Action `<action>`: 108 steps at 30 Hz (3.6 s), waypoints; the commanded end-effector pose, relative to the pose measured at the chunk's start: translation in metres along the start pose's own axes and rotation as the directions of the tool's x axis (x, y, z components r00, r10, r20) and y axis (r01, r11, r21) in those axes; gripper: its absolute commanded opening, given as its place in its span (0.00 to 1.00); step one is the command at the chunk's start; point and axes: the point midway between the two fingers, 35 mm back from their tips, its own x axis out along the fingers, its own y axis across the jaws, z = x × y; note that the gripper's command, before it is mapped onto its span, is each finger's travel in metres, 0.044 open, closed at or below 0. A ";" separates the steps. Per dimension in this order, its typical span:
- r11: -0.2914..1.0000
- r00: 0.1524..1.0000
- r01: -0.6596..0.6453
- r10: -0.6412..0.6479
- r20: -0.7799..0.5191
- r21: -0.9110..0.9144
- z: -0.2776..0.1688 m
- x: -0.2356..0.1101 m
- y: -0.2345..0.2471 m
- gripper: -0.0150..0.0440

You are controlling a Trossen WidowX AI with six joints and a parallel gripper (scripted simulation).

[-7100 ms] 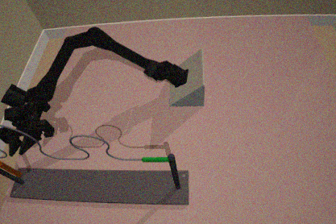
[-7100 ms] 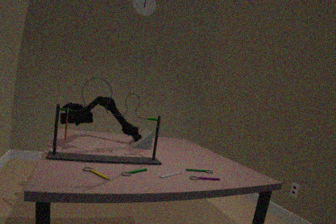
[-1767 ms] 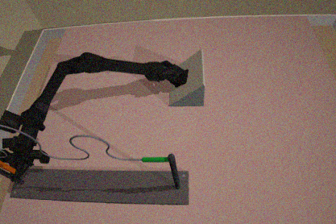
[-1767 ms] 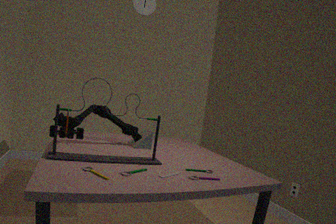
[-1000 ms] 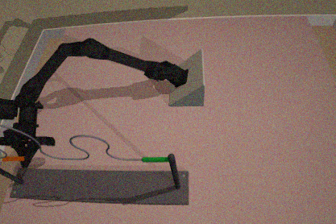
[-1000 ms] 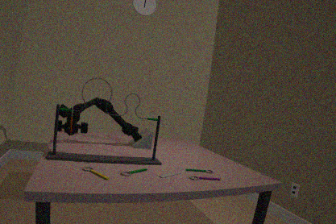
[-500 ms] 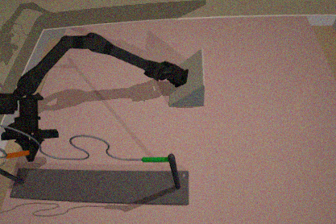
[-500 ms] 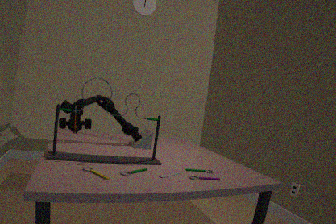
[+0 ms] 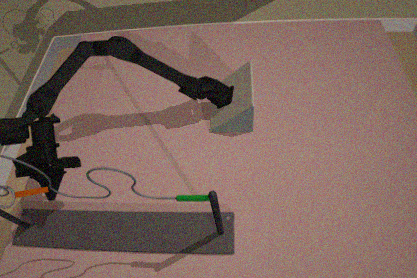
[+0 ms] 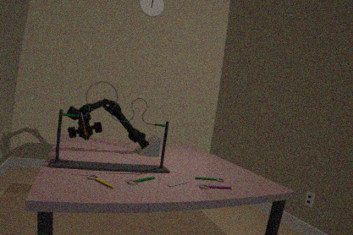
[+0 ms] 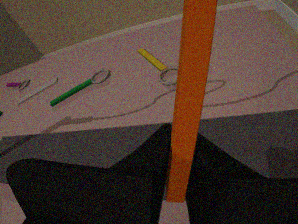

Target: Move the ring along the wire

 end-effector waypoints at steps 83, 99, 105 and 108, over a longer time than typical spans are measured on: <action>-0.049 0.786 -0.486 0.412 0.460 0.873 0.143 -0.071 0.153 0.00; -0.143 0.769 -0.476 0.411 0.490 0.868 0.165 -0.084 0.148 0.00; -0.113 0.776 -0.476 0.412 0.478 0.872 0.167 -0.085 0.147 0.00; -0.097 0.779 -0.477 0.413 0.471 0.874 0.167 -0.085 0.147 0.00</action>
